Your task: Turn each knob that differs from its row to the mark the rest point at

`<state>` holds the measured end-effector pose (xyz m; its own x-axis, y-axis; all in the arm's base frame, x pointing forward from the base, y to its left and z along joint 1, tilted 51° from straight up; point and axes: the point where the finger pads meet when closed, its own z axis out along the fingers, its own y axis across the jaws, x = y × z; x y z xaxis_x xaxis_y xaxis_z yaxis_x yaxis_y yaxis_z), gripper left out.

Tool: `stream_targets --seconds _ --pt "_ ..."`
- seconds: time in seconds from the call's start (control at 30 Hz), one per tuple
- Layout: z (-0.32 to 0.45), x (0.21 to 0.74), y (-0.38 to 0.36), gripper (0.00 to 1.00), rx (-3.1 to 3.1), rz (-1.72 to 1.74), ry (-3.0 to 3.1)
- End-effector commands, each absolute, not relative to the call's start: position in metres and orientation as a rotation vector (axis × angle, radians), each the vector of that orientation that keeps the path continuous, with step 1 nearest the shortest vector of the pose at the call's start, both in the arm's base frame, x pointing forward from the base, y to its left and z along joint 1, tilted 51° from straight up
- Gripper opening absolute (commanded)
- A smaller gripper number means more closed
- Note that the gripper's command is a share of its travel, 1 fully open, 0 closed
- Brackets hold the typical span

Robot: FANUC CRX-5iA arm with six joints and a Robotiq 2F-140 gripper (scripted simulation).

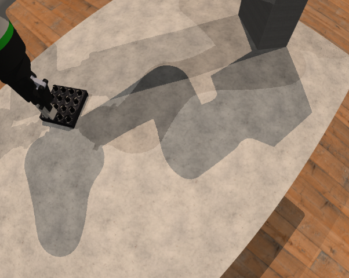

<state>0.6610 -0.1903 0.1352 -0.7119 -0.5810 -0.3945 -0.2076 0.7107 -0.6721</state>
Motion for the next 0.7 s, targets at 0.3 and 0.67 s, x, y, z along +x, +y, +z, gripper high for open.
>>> stream_targets --seconds 0.3,0.67 --pt "0.1354 0.661 -0.1903 0.05 -0.696 -0.85 2.312" --pt "0.1354 0.661 -0.1903 0.05 -0.711 -0.855 2.309"
